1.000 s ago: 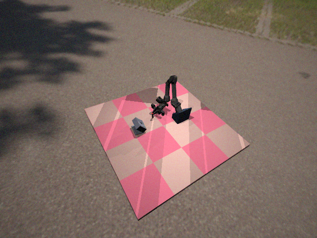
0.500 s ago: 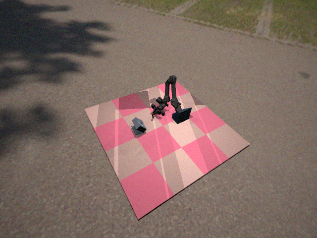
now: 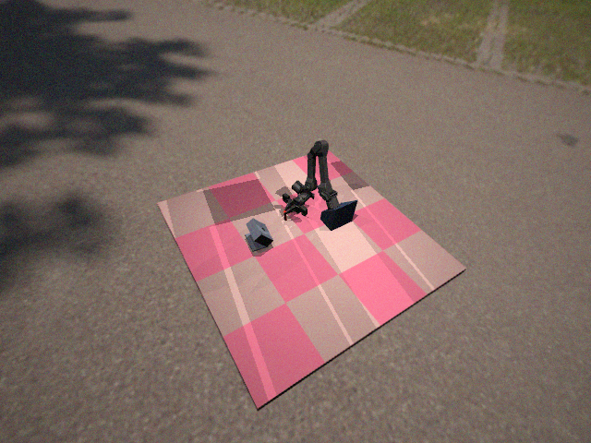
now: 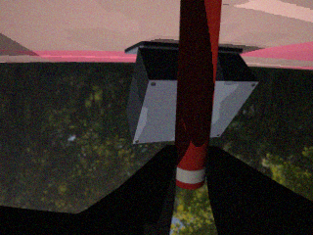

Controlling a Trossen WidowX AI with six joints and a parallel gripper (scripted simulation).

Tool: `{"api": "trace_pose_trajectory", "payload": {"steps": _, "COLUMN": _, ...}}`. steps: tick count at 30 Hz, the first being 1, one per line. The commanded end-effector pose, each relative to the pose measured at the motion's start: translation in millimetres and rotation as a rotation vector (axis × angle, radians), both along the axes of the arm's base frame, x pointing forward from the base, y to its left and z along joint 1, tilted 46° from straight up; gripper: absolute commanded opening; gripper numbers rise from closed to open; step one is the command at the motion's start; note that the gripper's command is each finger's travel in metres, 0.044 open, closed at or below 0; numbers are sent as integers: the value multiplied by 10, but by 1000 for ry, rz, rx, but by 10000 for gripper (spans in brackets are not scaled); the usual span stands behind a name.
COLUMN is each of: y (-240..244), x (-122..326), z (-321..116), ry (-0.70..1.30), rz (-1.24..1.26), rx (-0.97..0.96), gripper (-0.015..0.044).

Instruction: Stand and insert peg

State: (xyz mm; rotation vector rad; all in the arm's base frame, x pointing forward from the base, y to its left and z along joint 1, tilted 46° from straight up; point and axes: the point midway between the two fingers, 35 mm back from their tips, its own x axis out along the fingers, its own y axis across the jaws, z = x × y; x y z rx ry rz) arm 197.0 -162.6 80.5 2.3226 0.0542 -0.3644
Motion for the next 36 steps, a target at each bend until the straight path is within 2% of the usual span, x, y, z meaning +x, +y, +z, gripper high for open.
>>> {"api": "trace_pose_trajectory", "payload": {"steps": 1, "y": -14, "x": -15, "z": -11, "ry": 1, "rz": -1, "rx": 0, "gripper": 49}}
{"api": "trace_pose_trajectory", "payload": {"steps": 10, "y": -11, "x": -35, "z": -19, "ry": -7, "rz": 11, "rx": -2, "gripper": 49}}
{"api": "trace_pose_trajectory", "payload": {"steps": 11, "y": 4, "x": -22, "z": -9, "ry": -9, "rz": 13, "rx": -2, "gripper": 56}}
{"api": "trace_pose_trajectory", "payload": {"steps": 14, "y": 5, "x": -23, "z": -9, "ry": -9, "rz": 15, "rx": -2, "gripper": 130}}
{"api": "trace_pose_trajectory", "payload": {"steps": 36, "y": 5, "x": -23, "z": -9, "ry": -9, "rz": 15, "rx": -2, "gripper": 130}}
